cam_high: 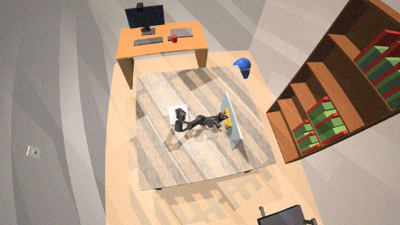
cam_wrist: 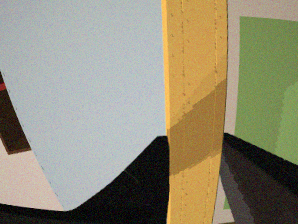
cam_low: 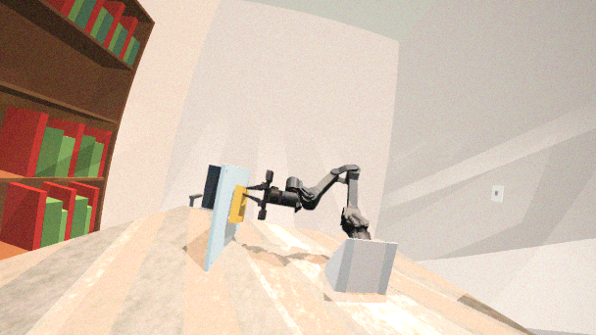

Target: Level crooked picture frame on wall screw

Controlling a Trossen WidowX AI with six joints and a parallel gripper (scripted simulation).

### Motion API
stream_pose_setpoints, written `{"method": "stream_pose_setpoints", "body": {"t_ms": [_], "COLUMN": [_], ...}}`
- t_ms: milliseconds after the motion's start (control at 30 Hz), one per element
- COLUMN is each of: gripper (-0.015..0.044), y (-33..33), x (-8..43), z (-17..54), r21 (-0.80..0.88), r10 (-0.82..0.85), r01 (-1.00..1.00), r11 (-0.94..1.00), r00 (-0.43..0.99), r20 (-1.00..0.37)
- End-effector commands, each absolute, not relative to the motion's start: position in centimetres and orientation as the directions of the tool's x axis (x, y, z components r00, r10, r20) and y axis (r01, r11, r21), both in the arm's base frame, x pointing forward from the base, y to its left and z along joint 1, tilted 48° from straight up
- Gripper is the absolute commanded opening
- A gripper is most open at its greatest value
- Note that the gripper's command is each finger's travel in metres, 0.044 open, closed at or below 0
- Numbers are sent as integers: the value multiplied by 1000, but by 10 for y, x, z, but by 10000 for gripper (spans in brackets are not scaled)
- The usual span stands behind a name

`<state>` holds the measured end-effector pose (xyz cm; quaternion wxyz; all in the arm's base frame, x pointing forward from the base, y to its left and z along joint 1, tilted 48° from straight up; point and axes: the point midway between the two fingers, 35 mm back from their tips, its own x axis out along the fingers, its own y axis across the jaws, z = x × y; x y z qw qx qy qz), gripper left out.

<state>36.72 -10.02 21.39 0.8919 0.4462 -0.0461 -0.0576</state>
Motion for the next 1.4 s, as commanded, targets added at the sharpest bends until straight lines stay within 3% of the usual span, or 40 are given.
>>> {"method": "stream_pose_setpoints", "body": {"t_ms": [0,1367], "gripper": [0,0], "y": [-100,-101], "x": [367,367], "z": [214,211], "r21": [801,656], "r10": [-144,-145], "r01": [62,88], "r11": [596,750], "r00": [989,989], "r20": [31,34]}}
